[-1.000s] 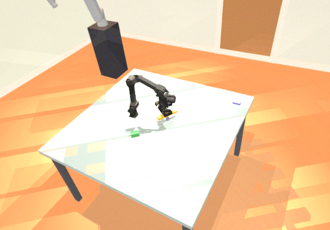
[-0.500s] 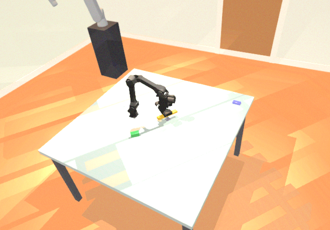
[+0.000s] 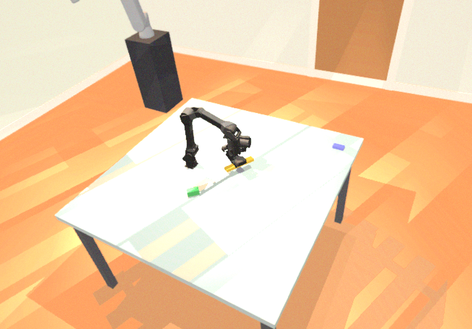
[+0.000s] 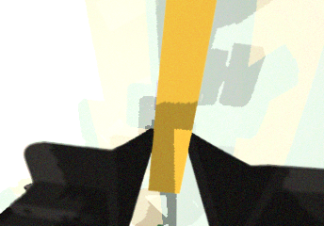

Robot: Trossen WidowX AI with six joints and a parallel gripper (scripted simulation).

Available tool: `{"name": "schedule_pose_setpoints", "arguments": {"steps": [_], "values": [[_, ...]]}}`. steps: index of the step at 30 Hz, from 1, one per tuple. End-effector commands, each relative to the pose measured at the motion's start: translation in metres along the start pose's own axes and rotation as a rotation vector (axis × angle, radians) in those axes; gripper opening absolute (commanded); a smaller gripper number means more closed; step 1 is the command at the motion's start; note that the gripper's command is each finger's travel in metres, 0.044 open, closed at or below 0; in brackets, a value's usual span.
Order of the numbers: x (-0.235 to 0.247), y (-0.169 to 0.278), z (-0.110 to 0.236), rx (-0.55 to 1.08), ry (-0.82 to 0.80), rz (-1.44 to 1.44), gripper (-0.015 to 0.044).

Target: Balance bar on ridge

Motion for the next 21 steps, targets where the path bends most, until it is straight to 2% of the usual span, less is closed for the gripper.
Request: {"name": "schedule_pose_setpoints", "arguments": {"steps": [1, 21], "values": [[0.0, -0.0006, -0.0007, -0.004, 0.0, 0.003, 0.0], [0.0003, -0.0002, -0.0024, -0.004, 0.0, 0.003, 0.0]]}}
Point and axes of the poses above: the point midway between the two fingers, 35 mm back from their tips, its own z axis back along the fingers, its own x axis across the jaws, y = z × x, the point moved 4 cm from there along z, back along the fingers, and after that the axes turned 9 degrees about z, right-handed, at the moved point
